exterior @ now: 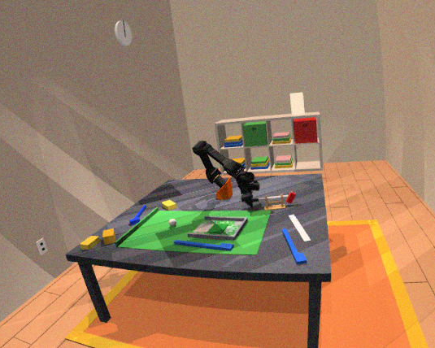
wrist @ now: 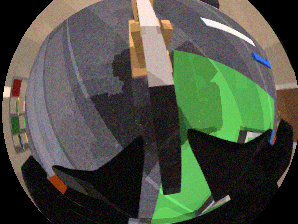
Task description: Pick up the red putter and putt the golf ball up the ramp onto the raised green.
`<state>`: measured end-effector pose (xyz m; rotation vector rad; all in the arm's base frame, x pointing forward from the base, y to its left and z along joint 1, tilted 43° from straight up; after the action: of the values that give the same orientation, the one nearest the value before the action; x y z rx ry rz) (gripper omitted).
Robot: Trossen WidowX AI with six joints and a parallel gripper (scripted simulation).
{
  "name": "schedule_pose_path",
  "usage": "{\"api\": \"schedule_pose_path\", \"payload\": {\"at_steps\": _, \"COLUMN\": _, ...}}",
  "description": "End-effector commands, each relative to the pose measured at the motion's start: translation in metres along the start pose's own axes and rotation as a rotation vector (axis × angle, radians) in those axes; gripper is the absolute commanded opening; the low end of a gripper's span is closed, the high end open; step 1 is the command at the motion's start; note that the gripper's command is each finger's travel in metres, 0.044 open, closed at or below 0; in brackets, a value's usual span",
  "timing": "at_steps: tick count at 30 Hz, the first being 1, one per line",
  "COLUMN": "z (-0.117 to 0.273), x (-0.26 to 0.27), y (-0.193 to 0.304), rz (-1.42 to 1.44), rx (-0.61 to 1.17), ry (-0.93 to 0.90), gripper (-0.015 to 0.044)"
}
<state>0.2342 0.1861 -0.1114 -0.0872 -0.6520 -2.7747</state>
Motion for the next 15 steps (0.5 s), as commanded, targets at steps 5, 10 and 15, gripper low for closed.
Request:
{"api": "schedule_pose_path", "payload": {"at_steps": 5, "z": 0.000, "x": 0.000, "y": 0.000, "rz": 0.000, "rx": 0.000, "ry": 0.000, "gripper": 0.0059}}
{"api": "schedule_pose_path", "payload": {"at_steps": 10, "z": 0.000, "x": 0.000, "y": 0.000, "rz": 0.000, "rx": 0.000, "ry": 0.000, "gripper": 0.0026}}
{"api": "schedule_pose_path", "payload": {"at_steps": 15, "z": 0.011, "x": -0.002, "y": -0.004, "rz": 0.000, "rx": -0.001, "ry": 0.000, "gripper": 0.0000}}
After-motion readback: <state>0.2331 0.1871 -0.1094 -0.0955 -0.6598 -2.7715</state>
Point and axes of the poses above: the point midway between the two fingers, 35 mm back from their tips, its own z axis back along the fingers, its own x axis across the jaws, y = z × x, the point moved 5 cm from there along z, back along the fingers, and after that the axes turned 4 degrees about z, right-handed, at the moved point
